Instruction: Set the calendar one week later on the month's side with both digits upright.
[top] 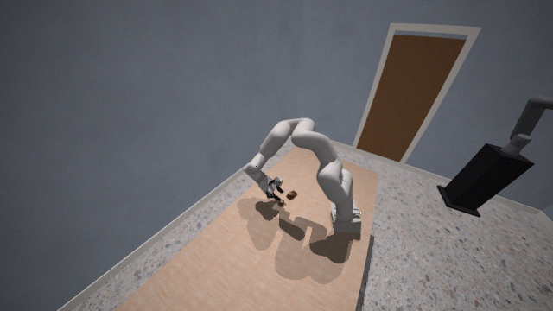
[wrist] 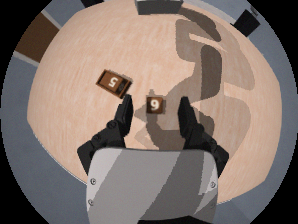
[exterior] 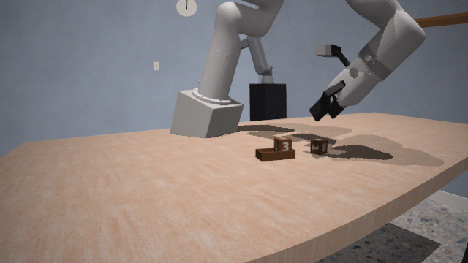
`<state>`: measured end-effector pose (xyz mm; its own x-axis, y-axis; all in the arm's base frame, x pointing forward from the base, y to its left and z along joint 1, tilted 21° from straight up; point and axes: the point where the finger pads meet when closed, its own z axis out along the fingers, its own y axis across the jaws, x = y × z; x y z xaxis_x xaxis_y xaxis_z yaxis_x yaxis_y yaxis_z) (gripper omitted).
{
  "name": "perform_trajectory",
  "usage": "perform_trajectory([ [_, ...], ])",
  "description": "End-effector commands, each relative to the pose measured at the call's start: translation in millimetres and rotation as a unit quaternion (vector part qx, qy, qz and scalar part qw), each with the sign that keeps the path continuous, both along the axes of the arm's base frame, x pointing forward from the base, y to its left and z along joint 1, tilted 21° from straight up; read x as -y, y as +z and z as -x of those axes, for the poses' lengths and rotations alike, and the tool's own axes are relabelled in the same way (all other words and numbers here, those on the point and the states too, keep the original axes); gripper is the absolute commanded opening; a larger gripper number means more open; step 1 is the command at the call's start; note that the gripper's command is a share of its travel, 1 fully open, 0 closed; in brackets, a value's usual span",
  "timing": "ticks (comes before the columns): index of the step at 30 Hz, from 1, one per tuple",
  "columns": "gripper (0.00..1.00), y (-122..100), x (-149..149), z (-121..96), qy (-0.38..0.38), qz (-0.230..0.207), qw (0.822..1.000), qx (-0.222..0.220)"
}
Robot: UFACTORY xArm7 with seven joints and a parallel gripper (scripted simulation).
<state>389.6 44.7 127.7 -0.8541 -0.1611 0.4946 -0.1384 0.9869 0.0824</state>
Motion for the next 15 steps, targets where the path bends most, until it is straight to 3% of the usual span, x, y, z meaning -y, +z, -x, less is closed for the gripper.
perform_trajectory([
  [1,0.69,1.9,0.3,-0.1,-0.004,-0.007,0.999,0.054],
  [9,0.69,3.3,1.2,2.9,-0.007,-0.011,0.996,0.083],
  [15,0.69,3.5,0.2,4.3,-0.013,-0.023,0.987,0.158],
])
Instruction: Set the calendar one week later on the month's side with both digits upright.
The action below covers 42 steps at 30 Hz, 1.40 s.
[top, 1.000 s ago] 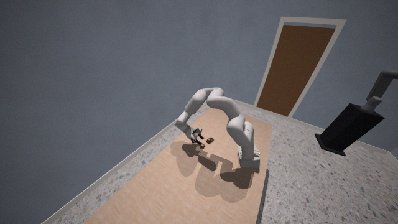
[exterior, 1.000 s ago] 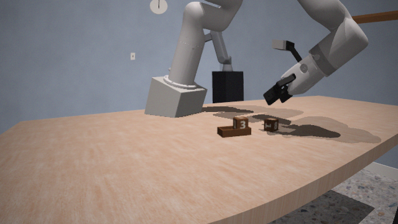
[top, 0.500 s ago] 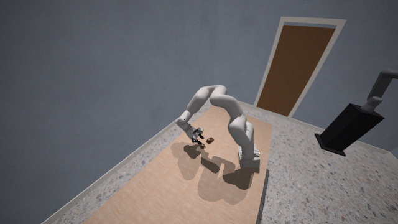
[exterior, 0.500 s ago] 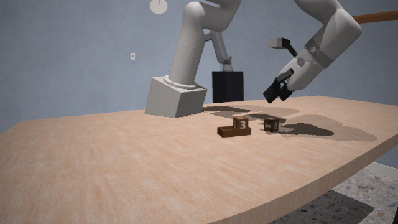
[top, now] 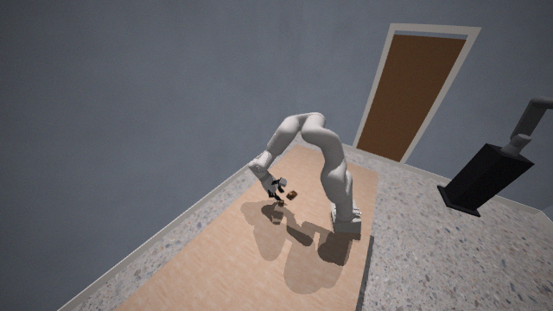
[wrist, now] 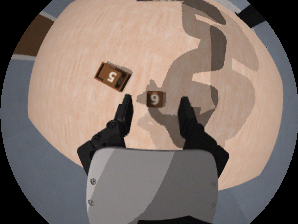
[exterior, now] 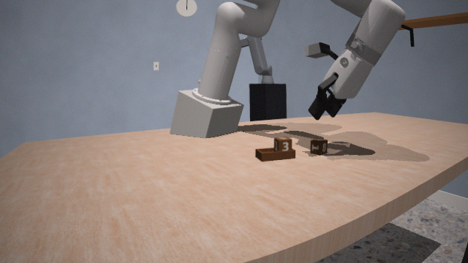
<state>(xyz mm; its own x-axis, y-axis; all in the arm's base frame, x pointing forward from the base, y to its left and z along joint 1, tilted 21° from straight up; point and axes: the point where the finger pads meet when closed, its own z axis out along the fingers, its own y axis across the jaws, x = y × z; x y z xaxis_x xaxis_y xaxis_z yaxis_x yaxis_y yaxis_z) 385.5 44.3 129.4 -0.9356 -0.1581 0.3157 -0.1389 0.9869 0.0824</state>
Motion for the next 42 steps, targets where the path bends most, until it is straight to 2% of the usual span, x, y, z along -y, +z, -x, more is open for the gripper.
perform_trajectory([
  [1,0.69,2,0,1,-0.006,-0.011,0.997,0.075],
  [11,0.69,3,1,4,-0.009,-0.014,0.994,0.104],
  [18,0.69,2,0,5,-0.015,-0.028,0.981,0.192],
  [28,0.69,3,2,9,-0.018,-0.031,0.975,0.221],
  [35,0.69,2,0,10,-0.024,-0.045,0.95,0.307],
  [42,0.69,2,3,14,-0.027,-0.045,0.943,0.328],
])
